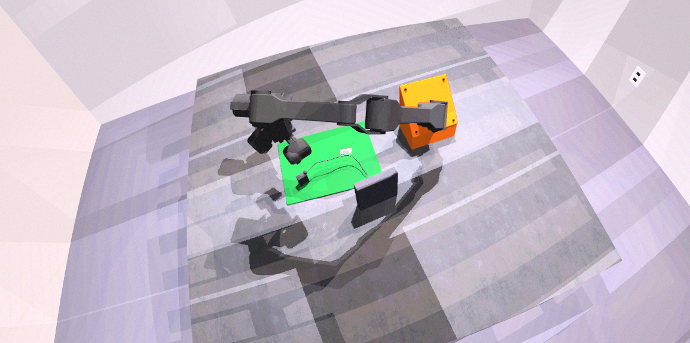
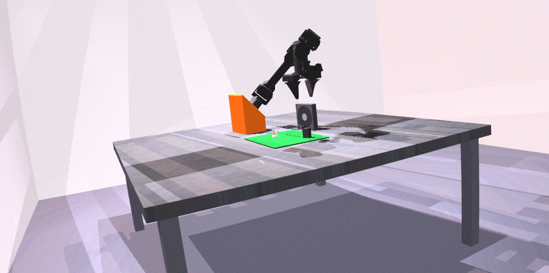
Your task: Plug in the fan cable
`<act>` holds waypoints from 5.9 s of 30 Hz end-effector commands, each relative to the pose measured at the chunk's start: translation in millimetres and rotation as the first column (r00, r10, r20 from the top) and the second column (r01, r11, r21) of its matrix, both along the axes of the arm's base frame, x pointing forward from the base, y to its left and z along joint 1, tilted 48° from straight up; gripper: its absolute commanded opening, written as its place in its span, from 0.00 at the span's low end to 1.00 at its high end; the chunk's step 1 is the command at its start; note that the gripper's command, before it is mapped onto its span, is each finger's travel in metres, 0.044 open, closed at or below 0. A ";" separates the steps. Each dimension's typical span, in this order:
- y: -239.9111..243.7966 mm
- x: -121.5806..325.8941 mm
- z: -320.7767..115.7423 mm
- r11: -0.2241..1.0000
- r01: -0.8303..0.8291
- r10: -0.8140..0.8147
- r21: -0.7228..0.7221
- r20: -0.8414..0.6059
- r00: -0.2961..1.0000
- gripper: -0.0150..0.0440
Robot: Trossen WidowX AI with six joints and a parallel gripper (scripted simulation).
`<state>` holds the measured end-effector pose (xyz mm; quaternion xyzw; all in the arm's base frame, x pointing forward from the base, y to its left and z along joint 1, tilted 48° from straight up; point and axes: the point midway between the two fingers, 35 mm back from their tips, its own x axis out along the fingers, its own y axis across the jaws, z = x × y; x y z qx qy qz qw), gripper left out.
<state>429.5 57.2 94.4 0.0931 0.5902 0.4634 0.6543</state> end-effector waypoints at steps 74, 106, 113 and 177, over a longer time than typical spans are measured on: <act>74.9 -12.9 -66.4 1.000 -0.004 0.005 0.014 -0.032 0.999 0.25; -5.9 -160.5 -122.3 0.939 0.319 -0.345 -0.132 -0.381 0.858 0.25; -8.0 -156.0 -121.7 0.938 0.321 -0.348 -0.134 -0.384 0.855 0.25; 12.4 -156.1 -138.2 0.937 0.322 -0.348 -0.133 -0.385 0.855 0.25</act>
